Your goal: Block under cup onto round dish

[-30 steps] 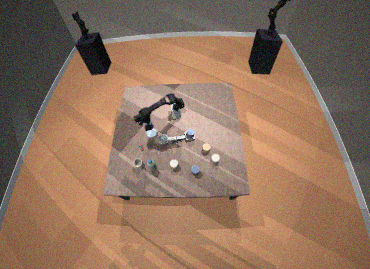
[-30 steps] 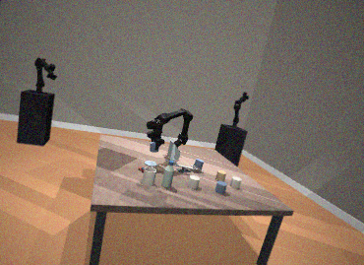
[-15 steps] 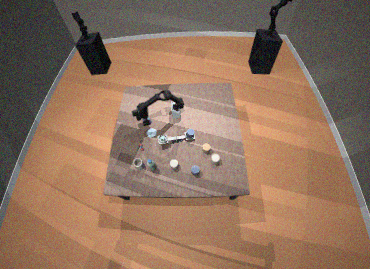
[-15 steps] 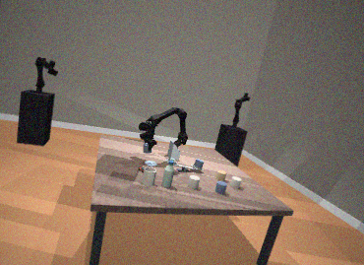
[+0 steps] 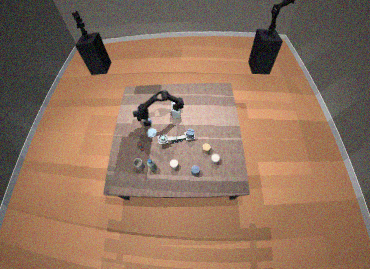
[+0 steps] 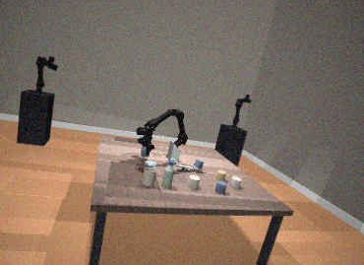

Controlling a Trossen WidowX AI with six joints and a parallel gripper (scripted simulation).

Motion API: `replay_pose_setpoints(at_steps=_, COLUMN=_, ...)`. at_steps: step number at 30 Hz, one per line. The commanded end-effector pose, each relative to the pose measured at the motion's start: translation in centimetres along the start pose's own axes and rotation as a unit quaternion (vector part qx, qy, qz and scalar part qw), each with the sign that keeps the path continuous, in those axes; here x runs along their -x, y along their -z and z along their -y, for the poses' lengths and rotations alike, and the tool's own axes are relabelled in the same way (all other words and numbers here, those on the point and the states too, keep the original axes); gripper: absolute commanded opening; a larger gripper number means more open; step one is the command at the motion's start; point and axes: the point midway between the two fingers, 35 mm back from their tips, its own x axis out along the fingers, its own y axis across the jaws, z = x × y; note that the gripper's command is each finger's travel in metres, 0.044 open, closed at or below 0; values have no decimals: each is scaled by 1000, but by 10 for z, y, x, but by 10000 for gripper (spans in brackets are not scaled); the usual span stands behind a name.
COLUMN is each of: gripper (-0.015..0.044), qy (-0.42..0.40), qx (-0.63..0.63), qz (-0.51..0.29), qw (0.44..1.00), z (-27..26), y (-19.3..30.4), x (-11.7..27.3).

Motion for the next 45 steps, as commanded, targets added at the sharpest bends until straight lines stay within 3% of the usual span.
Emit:
replay_pose_setpoints(at_steps=1, gripper=0, qy=-2, qx=-2, qz=1, qw=1000, z=0, y=0, x=-8)
replay_pose_setpoints(at_steps=15, gripper=0, qy=-2, qx=-2, qz=1, qw=1000, z=-1, y=0, x=-27)
replay_pose_setpoints(at_steps=32, gripper=440, qy=0, qx=-1, qz=-1, qw=1000, z=0, y=0, x=-14)
replay_pose_setpoints(at_steps=36, gripper=440, qy=-1, qx=-2, qz=1, qw=1000, z=0, y=0, x=29)
replay_pose_setpoints(at_steps=41, gripper=440, qy=-1, qx=-2, qz=1, qw=1000, z=0, y=0, x=31)
replay_pose_setpoints(at_steps=45, gripper=335, qy=16, qx=34, qz=18, qw=999, z=-9, y=-4, x=40)
